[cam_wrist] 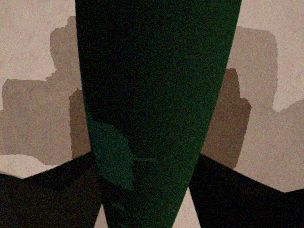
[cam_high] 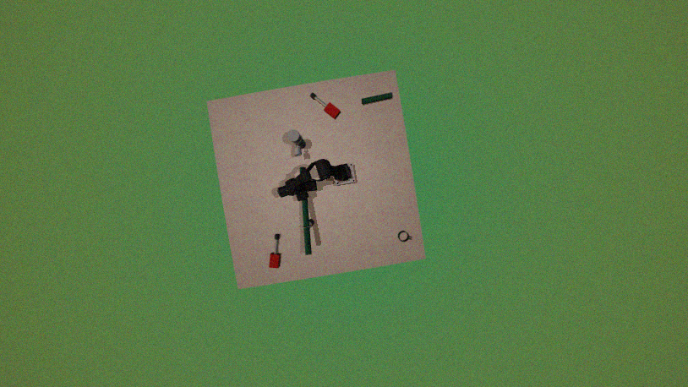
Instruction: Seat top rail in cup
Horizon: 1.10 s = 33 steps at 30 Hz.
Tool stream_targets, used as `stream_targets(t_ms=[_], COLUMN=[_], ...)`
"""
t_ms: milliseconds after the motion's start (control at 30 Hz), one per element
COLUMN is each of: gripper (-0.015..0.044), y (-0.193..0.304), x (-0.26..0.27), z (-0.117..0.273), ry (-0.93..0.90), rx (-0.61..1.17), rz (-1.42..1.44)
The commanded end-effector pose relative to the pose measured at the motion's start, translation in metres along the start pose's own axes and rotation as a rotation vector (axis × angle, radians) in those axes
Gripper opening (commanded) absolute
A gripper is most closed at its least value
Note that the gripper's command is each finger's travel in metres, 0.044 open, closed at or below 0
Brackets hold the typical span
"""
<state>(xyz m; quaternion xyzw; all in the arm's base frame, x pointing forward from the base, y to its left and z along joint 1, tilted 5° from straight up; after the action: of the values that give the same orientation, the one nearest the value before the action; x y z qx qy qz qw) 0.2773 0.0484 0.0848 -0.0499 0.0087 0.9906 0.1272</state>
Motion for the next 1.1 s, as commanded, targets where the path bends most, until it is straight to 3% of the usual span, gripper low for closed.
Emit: stream_targets(t_ms=[0,233,400,1067], gripper=[0.017,0.0123,0.0,0.0], y=[-0.001,-0.001,0.0,0.01], x=[-0.001,-0.001,0.0,0.007], z=[0.0,0.0,0.005,0.077], ry=[0.006,0.006,0.006,0.072], rx=[-0.006,-0.006,-0.006,0.305], rz=[0.003,0.003,0.003,-0.037])
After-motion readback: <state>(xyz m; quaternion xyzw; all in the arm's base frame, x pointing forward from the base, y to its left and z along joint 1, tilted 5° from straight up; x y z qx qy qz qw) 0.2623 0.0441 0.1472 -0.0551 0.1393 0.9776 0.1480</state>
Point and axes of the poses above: the point midway between the two fingers, 35 mm back from their tips, its own z axis back along the fingers, its own x axis across the jaws, y = z × x, the point moved 9 cm from there along z, back along the fingers, and after that the axes turned 13 degrees about -z, right-handed, at the moved point
